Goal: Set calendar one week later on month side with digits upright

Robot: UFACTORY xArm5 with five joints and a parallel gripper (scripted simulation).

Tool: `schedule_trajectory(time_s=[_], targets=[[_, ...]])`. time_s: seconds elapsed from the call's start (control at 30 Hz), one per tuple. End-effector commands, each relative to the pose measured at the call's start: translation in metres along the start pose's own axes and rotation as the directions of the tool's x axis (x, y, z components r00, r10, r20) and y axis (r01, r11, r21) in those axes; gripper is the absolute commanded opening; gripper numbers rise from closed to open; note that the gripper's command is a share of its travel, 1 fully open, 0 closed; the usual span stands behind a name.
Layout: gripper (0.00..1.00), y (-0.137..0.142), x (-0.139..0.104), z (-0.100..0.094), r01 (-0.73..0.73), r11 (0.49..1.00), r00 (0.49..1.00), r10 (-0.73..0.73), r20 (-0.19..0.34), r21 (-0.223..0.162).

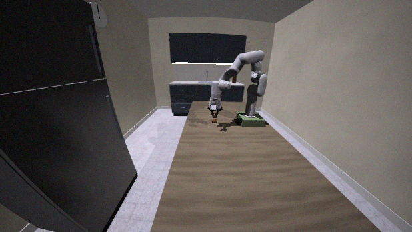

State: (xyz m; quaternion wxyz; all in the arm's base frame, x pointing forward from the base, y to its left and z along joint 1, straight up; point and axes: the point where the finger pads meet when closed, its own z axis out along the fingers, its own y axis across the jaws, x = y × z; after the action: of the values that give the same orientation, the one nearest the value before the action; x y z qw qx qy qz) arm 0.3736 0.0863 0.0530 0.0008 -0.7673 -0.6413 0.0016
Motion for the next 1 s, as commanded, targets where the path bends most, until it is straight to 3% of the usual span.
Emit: schedule_trajectory(time_s=[0.0, 0.07, 0.13, 0.23, 0.3, 0.37, 0.97], targets=[[0.27, 0.001, 0.0, -0.002, 0.0, 1.0, 1.0, 0.0, -0.002, -0.004], [0.27, 0.003, -0.019, -0.005, -0.001, 1.0, 1.0, 0.001, -0.002, -0.004], [0.27, 0.003, -0.019, -0.005, -0.001, 1.0, 1.0, 0.001, -0.002, -0.004], [0.27, 0.004, -0.071, -0.011, -0.002, 1.0, 1.0, 0.002, -0.001, -0.004], [0.27, 0.004, -0.071, -0.011, -0.002, 1.0, 1.0, 0.002, -0.001, -0.004], [0.27, 0.002, -0.088, -0.013, -0.003, 1.0, 1.0, 0.003, -0.001, -0.004], [0.27, 0.002, -0.089, -0.01, -0.003, 1.0, 1.0, 0.003, -0.001, -0.003]])
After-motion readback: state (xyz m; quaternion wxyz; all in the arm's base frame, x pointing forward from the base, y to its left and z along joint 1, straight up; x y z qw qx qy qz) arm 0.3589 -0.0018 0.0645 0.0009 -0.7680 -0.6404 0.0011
